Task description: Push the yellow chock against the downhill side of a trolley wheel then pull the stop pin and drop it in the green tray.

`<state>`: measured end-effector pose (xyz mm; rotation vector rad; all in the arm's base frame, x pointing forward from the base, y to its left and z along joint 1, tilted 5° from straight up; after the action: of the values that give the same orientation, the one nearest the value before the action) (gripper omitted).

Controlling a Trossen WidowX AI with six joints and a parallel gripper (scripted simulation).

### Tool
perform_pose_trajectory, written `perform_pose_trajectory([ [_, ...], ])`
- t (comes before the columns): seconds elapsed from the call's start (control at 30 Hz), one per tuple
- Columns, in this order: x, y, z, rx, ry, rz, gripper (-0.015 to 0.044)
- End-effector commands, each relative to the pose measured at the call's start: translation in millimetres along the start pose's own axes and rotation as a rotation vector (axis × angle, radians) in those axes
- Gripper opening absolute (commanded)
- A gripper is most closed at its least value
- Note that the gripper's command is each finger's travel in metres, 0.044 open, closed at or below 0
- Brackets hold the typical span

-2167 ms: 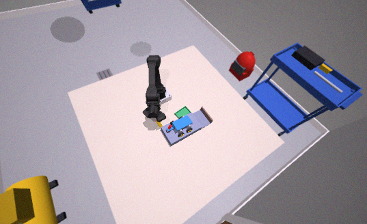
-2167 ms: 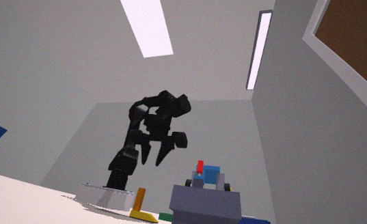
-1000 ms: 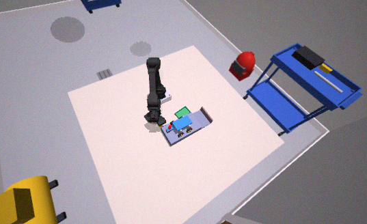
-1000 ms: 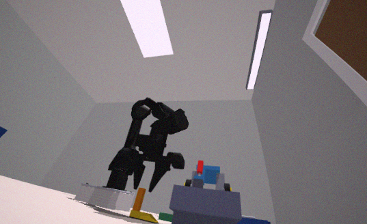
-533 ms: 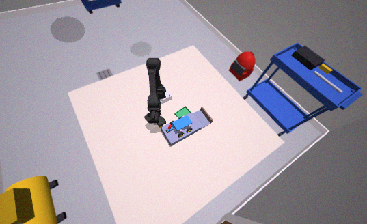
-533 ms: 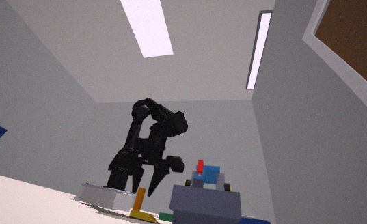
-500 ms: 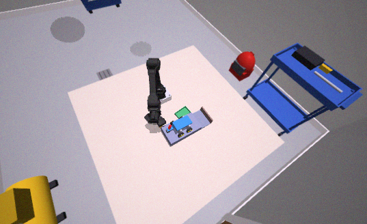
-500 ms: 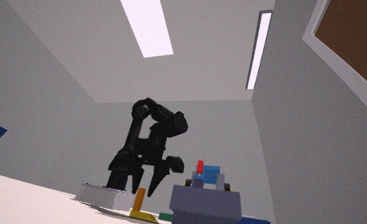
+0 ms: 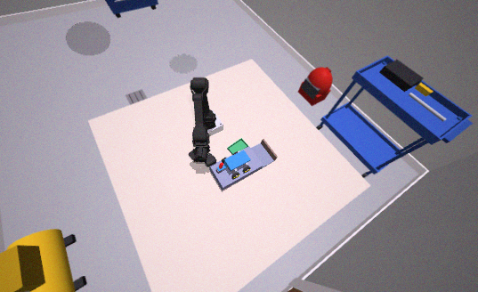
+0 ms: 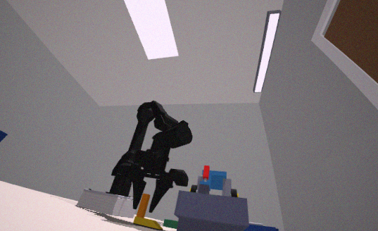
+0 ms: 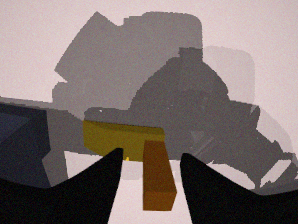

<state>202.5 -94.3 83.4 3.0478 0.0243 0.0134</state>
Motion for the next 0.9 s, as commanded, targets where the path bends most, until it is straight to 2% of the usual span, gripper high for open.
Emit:
perform_pose_trajectory([
  [0.0,0,0,0,0.000,0.000,0.000,0.0164],
  [0.13,0,0,0,0.000,0.000,0.000,0.0059],
  [0.4,0,0,-1,0.000,0.000,0.000,0.0000],
  [0.87,-6,-2,-48,0.005,-0.004,-0.006,0.0000],
])
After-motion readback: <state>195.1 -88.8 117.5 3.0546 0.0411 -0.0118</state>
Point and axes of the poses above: the point midway between the two fingers, 35 mm back from their tips, its own z axis out along the fingers, its own x axis across the jaws, y = z × x, the point moved 7 cm from there along -z, back along the fingers, and after that the axes turned 10 degrees about z, right-handed, at the moved point
